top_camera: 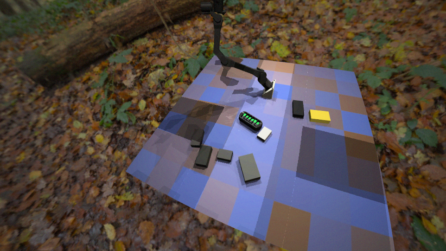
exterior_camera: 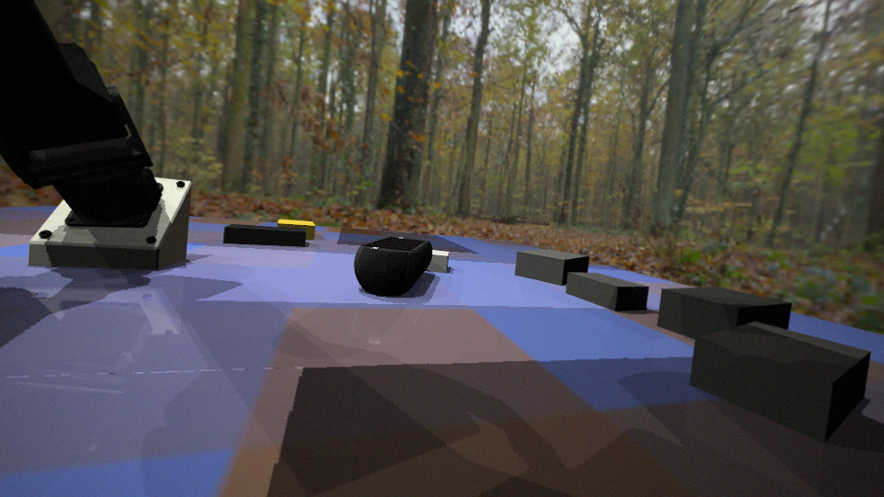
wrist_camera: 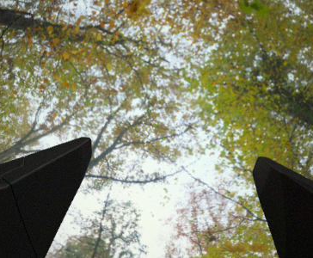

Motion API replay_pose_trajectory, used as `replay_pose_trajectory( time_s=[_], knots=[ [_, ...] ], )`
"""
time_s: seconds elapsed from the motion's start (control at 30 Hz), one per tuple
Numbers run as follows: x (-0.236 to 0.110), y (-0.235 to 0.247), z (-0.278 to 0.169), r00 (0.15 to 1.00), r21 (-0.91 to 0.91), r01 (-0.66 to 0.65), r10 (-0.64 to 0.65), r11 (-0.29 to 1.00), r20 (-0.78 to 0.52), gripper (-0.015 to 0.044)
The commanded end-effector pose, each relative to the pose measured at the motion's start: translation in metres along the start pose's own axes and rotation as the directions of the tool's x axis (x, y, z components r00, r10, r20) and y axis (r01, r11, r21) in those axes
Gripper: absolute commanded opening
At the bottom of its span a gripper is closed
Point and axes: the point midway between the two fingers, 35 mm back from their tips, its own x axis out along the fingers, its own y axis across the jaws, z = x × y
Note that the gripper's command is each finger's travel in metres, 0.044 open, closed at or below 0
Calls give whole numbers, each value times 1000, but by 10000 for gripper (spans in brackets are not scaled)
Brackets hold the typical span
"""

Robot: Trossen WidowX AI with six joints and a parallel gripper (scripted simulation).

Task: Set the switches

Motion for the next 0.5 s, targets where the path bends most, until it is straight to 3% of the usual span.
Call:
replay_pose_trajectory(
  time_s=[0.0, 0.2, 0.47],
  knots=[
    [0, 0, 0, 1000, 0, 0, 0, 1000, 0, 374],
    [4, 16, -15, 997, 17, -42, 43, 999, -64, 216],
    [34, 117, -9, 943, -64, -319, 310, 946, -124, 6]
  ],
)
